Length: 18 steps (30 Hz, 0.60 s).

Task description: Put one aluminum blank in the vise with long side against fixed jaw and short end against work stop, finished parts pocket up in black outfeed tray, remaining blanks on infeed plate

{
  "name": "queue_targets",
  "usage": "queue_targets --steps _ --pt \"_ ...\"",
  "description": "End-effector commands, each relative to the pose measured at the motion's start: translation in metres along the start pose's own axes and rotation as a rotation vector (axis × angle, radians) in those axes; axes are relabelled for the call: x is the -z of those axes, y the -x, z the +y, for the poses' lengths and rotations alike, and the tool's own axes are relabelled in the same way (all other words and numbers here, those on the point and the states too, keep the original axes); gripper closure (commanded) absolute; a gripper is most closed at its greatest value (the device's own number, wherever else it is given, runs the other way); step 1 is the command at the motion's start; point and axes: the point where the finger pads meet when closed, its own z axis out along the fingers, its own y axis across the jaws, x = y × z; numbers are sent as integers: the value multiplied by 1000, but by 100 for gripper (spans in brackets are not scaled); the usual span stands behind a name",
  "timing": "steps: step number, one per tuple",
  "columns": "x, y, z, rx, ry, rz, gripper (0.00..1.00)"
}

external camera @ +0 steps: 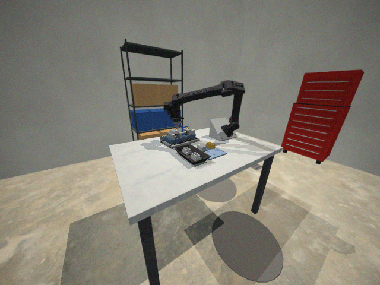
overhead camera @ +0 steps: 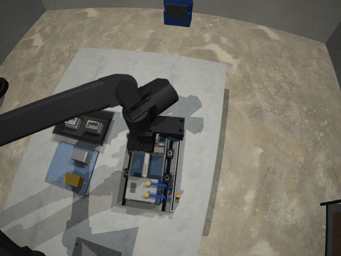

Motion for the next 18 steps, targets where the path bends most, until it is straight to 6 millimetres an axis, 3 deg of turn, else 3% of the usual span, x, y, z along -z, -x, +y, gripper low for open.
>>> queue_targets --steps 1,18 --pt "-8 -4 3 -1 -14 8 100" --pt "-8 -6 2 -2 -15 9 100"
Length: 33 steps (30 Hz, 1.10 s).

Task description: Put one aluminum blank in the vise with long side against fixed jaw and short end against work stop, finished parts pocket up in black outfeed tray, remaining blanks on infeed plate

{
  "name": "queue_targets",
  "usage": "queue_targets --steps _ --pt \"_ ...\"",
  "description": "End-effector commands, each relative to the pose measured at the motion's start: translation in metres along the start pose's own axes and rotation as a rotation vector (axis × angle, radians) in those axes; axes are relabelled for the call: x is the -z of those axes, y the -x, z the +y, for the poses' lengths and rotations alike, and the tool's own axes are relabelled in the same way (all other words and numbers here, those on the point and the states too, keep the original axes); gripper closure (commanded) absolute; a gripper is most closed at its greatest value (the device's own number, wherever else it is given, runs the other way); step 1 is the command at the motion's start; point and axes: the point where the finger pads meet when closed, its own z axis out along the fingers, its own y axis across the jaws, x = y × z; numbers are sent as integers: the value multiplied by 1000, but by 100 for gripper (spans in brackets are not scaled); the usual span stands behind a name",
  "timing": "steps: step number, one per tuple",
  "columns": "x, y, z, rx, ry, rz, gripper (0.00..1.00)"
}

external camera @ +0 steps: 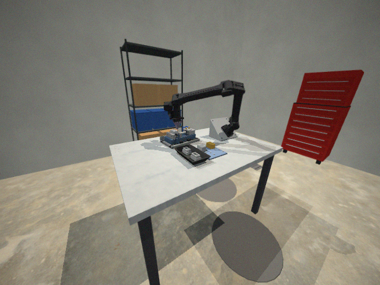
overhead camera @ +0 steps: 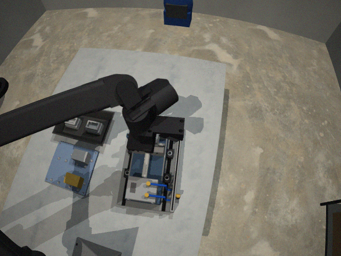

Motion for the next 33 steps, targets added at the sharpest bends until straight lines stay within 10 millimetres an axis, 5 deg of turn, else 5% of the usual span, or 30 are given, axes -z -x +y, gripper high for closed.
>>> queue_targets --steps 1,33 --pt "-7 -6 2 -1 -14 8 100" --pt "-1 -6 9 12 -1 -3 100"
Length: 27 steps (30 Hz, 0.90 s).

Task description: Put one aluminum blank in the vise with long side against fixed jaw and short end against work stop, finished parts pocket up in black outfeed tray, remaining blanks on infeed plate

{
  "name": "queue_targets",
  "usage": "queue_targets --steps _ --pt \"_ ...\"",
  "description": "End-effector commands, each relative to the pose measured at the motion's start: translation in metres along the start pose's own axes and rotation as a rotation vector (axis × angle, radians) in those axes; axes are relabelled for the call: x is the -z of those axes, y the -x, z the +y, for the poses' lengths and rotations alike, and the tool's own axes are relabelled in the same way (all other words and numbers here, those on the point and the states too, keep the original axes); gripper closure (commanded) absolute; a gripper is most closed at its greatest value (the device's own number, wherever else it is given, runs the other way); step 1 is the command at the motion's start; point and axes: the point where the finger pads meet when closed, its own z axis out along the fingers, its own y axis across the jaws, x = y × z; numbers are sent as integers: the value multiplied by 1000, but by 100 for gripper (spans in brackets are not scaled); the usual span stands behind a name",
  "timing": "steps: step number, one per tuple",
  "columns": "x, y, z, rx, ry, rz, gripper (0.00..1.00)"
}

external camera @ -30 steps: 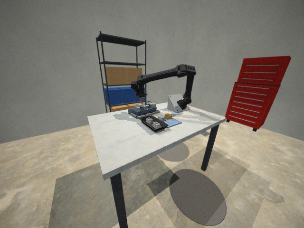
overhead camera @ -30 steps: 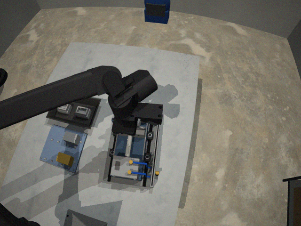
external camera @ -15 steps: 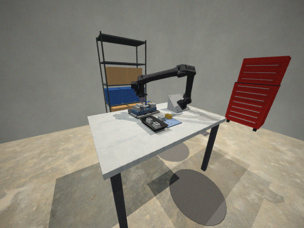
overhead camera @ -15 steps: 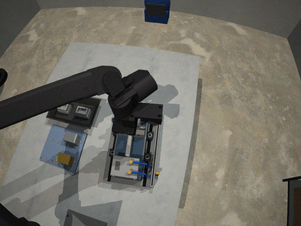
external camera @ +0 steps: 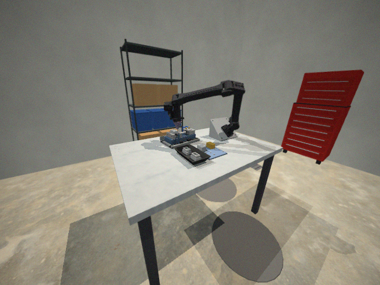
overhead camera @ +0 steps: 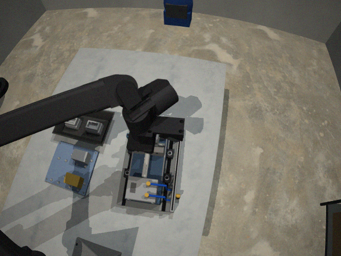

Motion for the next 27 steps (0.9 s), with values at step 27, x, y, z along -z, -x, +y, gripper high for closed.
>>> queue_targets --steps 27 --pt "-9 -4 6 7 -5 0 100"
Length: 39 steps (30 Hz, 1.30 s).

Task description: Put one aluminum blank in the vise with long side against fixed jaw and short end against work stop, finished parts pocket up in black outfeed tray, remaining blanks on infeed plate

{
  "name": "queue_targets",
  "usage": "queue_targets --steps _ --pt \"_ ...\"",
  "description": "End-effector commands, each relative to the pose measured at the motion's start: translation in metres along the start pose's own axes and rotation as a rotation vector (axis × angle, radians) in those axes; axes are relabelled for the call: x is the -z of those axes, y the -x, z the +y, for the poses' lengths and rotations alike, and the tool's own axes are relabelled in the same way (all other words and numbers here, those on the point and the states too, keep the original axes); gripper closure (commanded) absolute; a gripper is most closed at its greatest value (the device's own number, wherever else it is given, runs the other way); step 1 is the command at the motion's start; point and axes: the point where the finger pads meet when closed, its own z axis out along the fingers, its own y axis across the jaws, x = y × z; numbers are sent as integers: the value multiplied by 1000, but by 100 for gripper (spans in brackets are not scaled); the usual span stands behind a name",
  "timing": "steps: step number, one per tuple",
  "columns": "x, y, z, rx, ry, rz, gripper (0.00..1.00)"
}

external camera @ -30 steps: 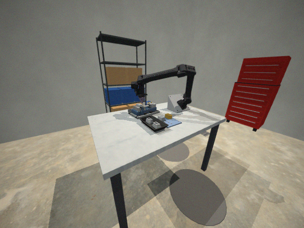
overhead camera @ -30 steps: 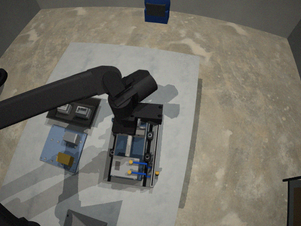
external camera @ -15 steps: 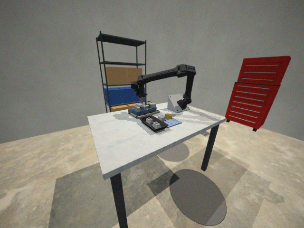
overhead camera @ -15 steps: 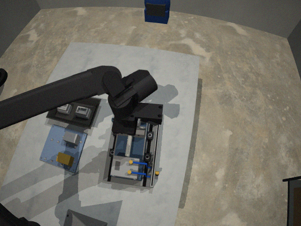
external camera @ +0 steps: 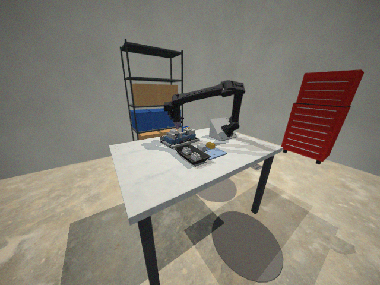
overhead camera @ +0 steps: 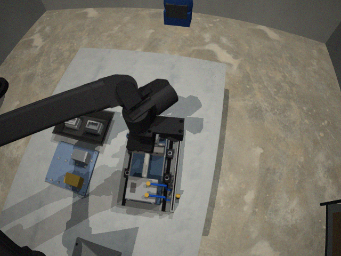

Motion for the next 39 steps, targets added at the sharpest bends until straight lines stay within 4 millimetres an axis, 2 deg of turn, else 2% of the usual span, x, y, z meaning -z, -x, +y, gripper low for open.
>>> queue_targets --steps 1,20,39 --pt "-9 -3 4 7 -6 0 100" --pt "-21 -1 2 0 -11 5 100" --pt "-24 -1 4 5 -9 3 100"
